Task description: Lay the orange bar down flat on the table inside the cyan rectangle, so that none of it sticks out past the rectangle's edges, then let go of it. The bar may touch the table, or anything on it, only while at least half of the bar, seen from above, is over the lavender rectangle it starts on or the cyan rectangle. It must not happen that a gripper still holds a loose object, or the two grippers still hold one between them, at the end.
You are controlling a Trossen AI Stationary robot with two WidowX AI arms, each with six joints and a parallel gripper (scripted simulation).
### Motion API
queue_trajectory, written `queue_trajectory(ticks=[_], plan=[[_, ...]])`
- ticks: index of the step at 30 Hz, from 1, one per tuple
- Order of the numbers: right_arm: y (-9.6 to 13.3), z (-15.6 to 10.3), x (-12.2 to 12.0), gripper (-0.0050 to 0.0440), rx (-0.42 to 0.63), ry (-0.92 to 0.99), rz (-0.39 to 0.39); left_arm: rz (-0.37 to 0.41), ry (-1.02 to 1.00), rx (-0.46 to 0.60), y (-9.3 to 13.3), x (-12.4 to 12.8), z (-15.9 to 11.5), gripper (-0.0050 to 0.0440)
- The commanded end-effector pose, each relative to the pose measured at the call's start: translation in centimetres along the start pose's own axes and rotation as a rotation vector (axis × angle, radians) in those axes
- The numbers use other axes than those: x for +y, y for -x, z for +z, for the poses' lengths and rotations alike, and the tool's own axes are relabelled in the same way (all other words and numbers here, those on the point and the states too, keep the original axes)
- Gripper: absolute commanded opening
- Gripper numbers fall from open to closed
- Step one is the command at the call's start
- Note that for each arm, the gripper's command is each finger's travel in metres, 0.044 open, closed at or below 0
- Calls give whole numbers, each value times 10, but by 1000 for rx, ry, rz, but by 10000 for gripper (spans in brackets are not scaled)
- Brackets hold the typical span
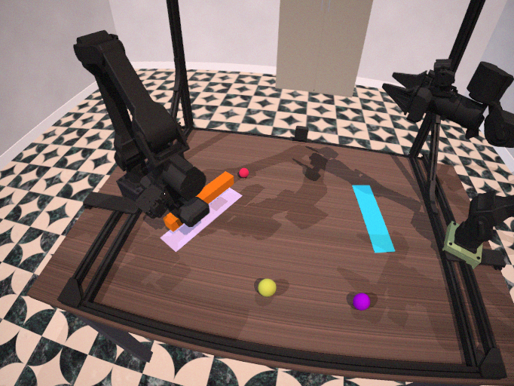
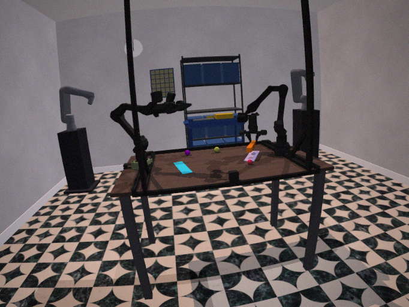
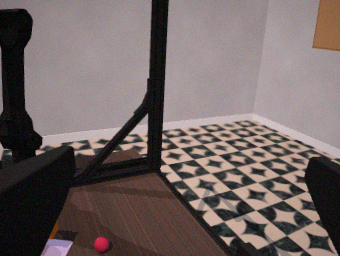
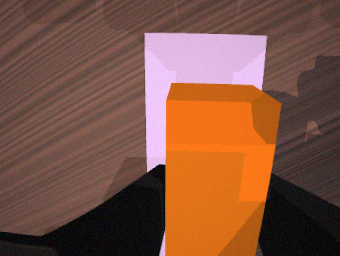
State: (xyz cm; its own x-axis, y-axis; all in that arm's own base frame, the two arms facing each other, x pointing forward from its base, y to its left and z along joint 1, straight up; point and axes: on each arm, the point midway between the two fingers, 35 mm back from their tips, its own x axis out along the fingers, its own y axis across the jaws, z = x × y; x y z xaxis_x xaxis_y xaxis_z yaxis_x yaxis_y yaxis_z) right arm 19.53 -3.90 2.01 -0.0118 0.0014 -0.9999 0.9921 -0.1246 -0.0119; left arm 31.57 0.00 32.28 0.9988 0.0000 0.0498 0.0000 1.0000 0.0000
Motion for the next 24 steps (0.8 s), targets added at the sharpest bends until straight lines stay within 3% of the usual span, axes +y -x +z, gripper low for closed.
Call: queue_trajectory(ticks=[1,24], plan=[[7,-5,18,0,0,-4,13,0,0,0,0,0,0,440],[22,-40,90,0,3,-39,18,0,0,0,0,0,0,440]])
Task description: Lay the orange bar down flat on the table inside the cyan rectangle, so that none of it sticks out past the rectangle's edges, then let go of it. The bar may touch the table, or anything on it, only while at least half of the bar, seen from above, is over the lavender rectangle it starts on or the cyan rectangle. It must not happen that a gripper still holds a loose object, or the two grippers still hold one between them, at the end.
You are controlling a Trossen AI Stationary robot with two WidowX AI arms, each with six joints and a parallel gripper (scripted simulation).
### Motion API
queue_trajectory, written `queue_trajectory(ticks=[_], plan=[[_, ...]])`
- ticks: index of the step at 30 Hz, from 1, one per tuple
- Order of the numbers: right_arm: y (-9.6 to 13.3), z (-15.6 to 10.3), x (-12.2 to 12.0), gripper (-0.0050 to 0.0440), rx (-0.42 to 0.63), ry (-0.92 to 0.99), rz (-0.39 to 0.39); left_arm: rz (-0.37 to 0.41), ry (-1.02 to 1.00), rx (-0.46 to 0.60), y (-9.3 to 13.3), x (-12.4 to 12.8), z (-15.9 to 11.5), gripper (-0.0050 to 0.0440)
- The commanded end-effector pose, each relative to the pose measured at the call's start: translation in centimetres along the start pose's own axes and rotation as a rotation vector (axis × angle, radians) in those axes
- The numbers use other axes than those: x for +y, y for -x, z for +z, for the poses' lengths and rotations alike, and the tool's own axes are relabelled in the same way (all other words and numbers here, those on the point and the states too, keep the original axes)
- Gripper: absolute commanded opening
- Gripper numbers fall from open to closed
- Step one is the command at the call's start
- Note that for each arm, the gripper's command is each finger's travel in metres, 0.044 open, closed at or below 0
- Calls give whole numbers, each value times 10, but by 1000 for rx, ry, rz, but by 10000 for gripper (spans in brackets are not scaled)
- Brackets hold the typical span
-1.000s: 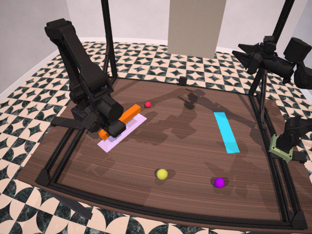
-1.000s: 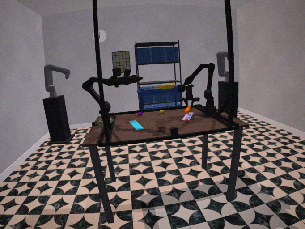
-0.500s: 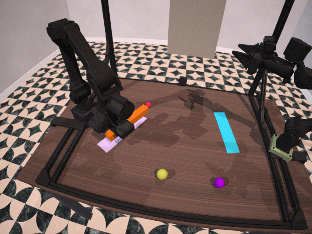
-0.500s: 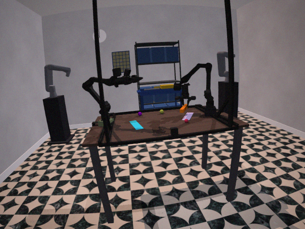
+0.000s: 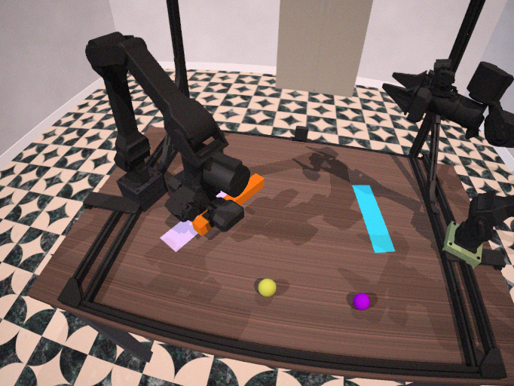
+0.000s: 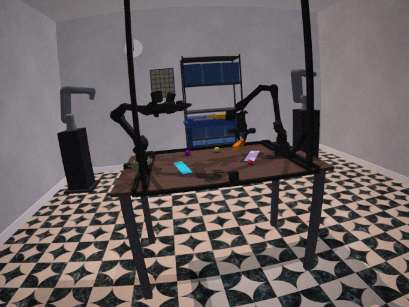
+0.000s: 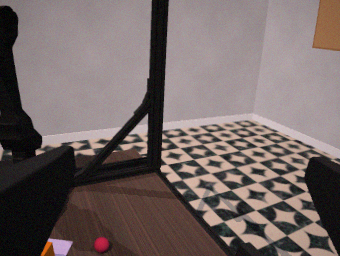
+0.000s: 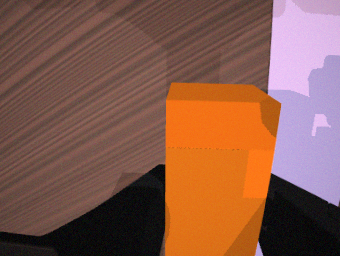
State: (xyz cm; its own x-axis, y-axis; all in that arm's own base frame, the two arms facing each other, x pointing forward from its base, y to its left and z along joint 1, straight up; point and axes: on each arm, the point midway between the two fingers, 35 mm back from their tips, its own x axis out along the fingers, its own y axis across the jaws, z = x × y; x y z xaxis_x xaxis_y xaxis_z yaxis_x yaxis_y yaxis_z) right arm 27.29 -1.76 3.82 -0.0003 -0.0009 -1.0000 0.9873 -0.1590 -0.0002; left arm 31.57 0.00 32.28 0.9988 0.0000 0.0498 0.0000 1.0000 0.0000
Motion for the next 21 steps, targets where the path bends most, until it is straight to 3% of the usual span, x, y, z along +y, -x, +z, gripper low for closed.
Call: queue_trajectory(ticks=[1,21], plan=[[3,-12,18,0,3,-6,6,0,0,0,0,0,0,440],[2,-58,70,0,4,-45,6,0,0,0,0,0,0,440]])
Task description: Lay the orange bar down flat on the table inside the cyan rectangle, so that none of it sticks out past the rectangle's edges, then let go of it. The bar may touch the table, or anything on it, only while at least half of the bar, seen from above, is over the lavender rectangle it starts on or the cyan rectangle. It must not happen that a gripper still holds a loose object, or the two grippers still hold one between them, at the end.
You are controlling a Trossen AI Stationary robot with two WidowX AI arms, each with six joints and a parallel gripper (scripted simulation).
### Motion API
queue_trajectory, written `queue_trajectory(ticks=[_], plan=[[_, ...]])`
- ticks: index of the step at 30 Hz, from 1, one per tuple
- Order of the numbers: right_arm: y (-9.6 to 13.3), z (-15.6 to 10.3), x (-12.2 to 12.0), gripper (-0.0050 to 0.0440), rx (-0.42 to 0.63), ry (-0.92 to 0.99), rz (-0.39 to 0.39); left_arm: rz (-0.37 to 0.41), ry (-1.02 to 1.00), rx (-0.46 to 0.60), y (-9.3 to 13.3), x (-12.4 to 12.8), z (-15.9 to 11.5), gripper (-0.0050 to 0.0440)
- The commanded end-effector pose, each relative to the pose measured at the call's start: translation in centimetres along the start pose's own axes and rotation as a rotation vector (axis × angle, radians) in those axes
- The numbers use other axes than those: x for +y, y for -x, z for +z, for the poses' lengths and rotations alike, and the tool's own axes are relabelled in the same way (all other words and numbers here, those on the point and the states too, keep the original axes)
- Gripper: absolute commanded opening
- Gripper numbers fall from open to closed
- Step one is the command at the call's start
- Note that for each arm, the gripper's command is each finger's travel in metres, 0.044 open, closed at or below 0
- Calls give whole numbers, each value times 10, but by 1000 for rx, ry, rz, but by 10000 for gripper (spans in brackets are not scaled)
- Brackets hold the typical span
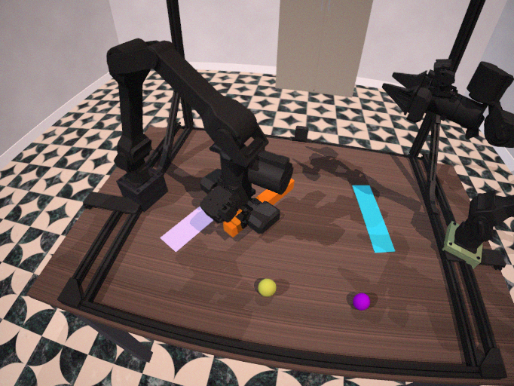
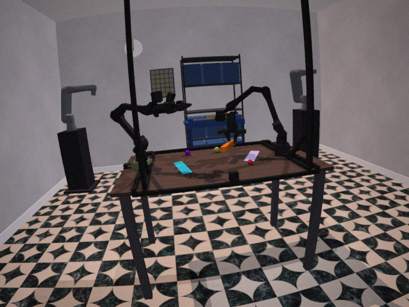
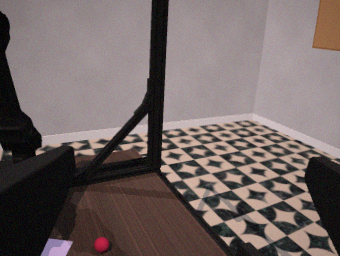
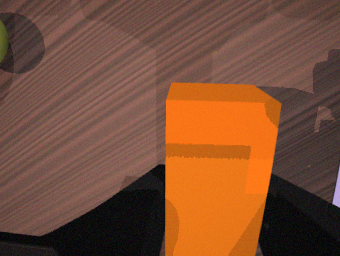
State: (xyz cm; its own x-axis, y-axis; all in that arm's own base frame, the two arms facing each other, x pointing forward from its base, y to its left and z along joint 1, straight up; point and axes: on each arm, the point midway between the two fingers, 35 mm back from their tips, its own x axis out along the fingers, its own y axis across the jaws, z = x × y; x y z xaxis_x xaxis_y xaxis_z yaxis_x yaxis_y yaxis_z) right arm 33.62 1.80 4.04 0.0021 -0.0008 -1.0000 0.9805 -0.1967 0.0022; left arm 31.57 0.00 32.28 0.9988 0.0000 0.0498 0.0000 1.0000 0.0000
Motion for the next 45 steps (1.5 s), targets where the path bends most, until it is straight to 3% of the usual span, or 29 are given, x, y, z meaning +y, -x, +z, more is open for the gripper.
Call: queue_trajectory(ticks=[1,28,38,45], plan=[[0,-13,12,0,4,-7,4,0,0,0,0,0,0,440],[-19,-87,57,0,0,-74,-2,0,0,0,0,0,0,440],[-20,-90,58,0,0,-76,-2,0,0,0,0,0,0,440],[-20,-90,58,0,0,-76,-2,19,-202,164,-26,9,-19,440]])
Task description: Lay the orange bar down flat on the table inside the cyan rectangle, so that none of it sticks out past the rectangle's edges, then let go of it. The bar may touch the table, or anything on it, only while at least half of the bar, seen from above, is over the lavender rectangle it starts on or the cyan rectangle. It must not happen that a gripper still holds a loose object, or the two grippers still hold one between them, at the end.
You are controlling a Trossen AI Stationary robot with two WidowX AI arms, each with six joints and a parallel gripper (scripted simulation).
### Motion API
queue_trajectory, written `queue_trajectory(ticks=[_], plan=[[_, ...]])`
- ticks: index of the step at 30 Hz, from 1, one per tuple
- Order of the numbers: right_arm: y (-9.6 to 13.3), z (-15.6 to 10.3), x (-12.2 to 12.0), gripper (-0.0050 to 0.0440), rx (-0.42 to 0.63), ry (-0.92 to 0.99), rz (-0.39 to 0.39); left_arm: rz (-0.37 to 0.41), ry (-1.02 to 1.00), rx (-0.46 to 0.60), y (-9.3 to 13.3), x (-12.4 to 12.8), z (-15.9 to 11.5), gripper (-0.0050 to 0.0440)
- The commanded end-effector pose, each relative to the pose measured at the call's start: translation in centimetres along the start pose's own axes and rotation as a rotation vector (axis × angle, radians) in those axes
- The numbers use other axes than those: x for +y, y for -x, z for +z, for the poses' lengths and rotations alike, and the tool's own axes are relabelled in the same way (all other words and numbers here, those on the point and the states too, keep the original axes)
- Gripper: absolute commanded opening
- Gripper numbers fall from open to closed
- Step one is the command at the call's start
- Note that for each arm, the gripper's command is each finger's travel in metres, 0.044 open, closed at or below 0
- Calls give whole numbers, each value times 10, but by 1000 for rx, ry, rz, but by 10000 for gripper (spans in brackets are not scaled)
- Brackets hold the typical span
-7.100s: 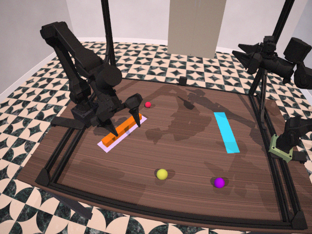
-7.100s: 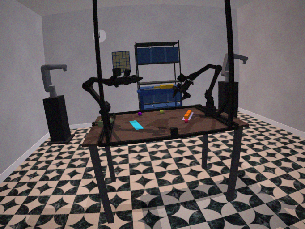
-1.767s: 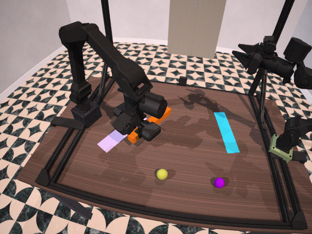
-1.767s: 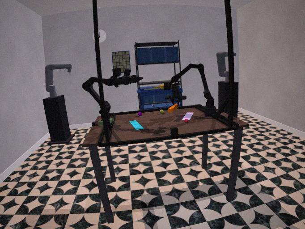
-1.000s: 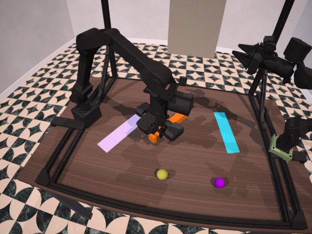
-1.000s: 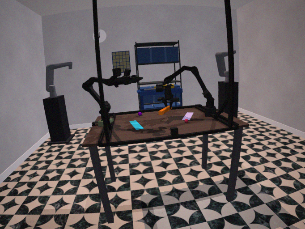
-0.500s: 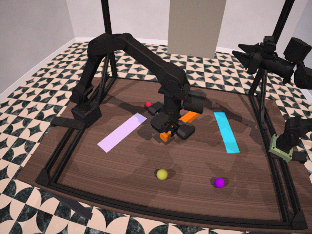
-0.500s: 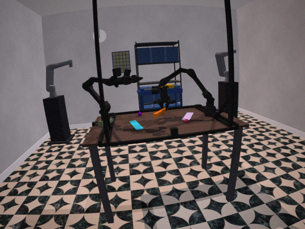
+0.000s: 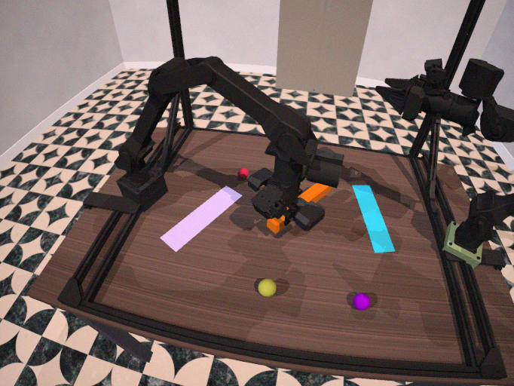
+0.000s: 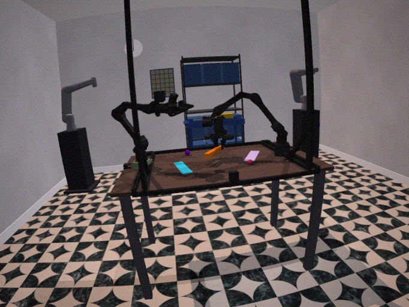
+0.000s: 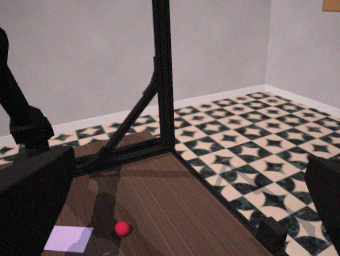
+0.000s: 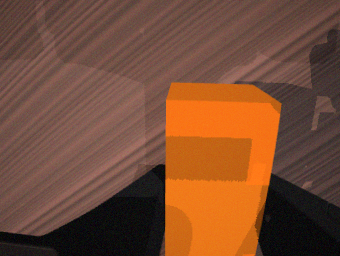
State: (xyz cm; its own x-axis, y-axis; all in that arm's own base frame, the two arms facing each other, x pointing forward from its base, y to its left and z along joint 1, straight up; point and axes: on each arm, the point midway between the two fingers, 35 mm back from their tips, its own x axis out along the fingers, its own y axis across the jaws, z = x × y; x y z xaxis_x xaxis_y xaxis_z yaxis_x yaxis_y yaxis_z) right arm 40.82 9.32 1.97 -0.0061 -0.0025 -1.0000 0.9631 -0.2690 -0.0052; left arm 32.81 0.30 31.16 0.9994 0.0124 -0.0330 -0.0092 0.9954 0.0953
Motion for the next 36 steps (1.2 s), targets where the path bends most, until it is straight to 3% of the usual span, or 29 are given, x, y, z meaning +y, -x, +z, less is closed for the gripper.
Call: queue_trajectory(ticks=[1,11,23,25,36], plan=[[1,-2,2,0,4,-2,5,11,-143,111,-20,7,-10,440],[1,-2,2,0,4,-2,5,-29,-434,354,-54,18,-42,440],[1,-2,2,0,4,-2,5,-231,-840,698,-89,37,-99,440],[1,-2,2,0,4,-2,5,-231,-840,698,-89,37,-99,440],[1,-2,2,0,4,-2,5,-568,-1157,954,-104,54,-157,440]])
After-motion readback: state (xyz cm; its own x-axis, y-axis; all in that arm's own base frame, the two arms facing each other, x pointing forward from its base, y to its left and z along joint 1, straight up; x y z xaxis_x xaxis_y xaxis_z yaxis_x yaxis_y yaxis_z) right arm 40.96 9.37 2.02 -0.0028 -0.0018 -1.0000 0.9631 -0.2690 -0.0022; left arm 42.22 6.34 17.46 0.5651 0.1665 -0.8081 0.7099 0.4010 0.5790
